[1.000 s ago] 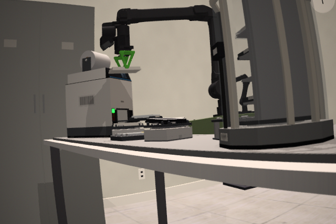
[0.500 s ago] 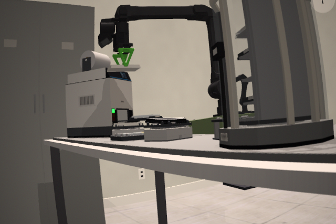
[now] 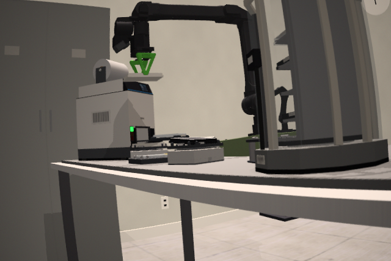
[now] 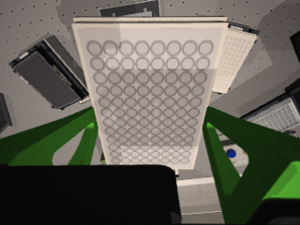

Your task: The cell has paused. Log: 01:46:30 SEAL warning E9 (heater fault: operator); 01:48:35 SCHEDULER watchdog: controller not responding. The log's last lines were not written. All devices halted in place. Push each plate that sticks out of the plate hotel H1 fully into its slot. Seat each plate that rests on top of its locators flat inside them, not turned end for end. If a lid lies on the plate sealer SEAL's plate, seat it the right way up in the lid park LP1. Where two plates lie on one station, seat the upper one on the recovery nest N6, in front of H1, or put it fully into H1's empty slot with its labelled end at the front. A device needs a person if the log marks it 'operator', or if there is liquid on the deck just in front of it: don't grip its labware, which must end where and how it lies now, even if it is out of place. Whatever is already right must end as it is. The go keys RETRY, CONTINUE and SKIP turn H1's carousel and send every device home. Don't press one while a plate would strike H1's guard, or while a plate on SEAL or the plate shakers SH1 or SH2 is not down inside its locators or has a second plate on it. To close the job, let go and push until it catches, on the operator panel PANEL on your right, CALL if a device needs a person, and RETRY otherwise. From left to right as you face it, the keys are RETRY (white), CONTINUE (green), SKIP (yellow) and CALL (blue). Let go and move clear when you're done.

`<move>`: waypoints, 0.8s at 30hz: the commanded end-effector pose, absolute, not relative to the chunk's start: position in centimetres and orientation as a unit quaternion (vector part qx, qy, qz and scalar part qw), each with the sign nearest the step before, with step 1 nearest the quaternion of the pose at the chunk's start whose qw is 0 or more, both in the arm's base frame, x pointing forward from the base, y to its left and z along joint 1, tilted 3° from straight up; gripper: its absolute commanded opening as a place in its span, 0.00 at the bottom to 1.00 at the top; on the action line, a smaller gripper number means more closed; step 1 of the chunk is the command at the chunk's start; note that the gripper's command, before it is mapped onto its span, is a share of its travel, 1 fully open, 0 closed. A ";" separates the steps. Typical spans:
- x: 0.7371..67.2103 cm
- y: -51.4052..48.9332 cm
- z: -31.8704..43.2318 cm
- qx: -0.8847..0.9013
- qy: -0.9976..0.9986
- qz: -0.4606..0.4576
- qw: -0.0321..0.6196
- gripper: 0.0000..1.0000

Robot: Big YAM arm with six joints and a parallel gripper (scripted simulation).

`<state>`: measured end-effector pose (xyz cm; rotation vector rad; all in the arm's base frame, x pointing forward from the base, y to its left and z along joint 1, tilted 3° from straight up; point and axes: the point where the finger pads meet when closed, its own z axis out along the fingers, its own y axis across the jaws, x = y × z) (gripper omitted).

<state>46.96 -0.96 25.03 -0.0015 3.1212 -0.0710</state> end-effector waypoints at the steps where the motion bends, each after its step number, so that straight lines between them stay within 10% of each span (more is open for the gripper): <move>1: 49.2 0.4 27.1 0.010 0.999 -0.023 0.031 0.80; 24: 49.0 7.6 26.7 -0.165 0.986 -0.025 0.026 0.80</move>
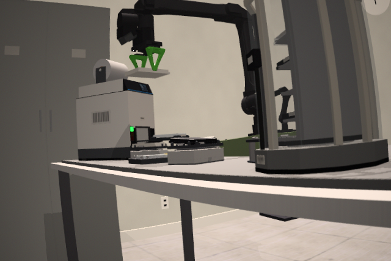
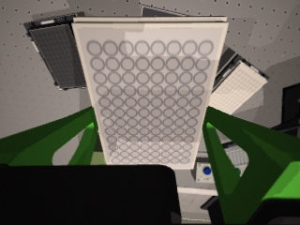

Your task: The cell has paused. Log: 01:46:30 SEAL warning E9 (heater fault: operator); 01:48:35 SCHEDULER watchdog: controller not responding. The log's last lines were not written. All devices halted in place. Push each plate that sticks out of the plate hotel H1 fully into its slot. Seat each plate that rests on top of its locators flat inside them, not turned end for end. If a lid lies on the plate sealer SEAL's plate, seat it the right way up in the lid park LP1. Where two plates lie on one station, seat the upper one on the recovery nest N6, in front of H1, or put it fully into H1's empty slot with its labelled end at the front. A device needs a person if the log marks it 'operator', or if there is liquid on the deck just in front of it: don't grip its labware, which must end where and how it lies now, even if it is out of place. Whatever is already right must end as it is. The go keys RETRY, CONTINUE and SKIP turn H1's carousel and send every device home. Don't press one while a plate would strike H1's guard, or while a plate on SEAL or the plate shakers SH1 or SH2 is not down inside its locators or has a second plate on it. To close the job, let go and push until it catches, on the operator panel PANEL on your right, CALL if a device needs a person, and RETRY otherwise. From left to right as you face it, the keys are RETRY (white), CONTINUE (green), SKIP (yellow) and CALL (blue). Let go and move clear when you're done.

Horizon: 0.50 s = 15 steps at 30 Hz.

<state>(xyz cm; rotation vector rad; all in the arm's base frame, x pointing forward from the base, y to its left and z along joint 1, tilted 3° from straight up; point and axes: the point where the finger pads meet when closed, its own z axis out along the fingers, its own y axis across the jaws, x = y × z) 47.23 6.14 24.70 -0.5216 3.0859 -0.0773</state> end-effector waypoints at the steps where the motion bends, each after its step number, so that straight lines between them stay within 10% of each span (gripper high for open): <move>1: 49.0 7.9 26.7 -0.165 0.986 -0.025 0.026 0.80; 15: 48.9 12.0 26.5 -0.165 0.986 -0.024 0.026 0.80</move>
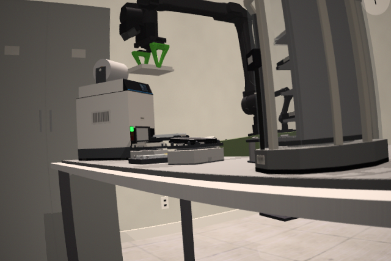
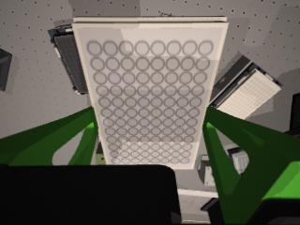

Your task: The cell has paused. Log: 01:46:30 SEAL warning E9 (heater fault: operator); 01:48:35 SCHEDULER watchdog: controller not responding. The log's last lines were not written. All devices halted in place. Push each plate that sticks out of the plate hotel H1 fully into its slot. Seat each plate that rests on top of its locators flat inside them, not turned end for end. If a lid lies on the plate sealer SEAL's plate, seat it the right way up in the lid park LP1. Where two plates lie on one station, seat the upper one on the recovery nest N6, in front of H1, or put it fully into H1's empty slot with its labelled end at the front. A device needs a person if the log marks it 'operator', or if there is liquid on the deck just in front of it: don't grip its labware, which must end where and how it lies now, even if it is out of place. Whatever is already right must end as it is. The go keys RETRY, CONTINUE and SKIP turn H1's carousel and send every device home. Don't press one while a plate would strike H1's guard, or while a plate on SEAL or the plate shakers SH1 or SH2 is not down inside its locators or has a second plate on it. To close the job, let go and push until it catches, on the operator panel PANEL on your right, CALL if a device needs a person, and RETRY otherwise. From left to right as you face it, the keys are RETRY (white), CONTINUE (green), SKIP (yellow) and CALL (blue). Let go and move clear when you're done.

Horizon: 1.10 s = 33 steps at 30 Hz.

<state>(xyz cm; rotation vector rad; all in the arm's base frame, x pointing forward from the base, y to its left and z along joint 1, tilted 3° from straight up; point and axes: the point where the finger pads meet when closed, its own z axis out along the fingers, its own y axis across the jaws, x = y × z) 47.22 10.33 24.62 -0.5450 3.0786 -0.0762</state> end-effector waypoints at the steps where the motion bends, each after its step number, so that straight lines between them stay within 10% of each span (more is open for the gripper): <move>1: 48.9 12.4 26.5 -0.165 0.986 -0.024 0.026 0.80; 33: 47.4 21.7 26.0 -0.321 0.946 -0.023 0.022 0.80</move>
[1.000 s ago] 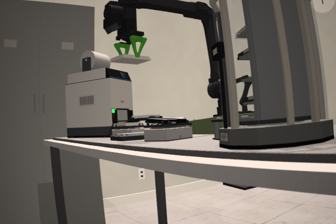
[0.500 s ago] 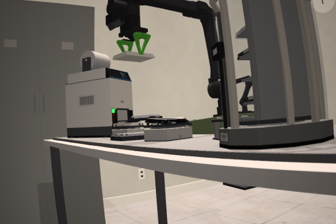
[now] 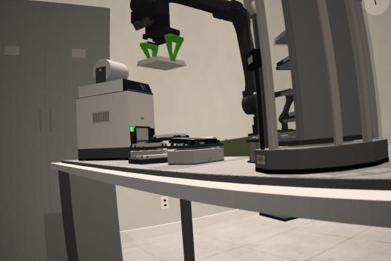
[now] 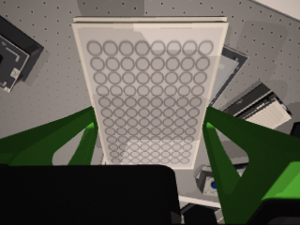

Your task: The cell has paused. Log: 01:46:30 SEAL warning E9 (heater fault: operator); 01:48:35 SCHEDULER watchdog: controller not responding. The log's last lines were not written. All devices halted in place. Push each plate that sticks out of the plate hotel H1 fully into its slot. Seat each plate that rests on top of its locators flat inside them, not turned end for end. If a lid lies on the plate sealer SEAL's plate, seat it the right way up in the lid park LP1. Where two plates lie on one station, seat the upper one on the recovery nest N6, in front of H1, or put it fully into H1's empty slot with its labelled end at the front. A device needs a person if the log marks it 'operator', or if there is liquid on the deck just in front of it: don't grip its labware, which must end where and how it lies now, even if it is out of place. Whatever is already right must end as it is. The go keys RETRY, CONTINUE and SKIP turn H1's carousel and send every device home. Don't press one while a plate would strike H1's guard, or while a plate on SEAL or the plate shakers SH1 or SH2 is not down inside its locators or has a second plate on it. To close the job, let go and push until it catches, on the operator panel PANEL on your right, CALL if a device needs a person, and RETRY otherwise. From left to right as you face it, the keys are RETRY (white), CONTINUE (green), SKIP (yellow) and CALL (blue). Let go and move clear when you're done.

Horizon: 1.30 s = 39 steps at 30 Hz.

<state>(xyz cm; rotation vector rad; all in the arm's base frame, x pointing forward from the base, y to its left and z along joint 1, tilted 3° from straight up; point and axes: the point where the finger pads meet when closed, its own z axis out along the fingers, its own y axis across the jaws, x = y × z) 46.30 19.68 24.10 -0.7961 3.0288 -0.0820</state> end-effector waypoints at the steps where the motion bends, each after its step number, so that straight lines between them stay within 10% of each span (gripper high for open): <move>1: 47.3 22.0 26.0 -0.337 0.941 -0.024 0.021 0.80; 39: 42.8 32.7 25.3 -0.336 0.942 -0.020 0.021 0.80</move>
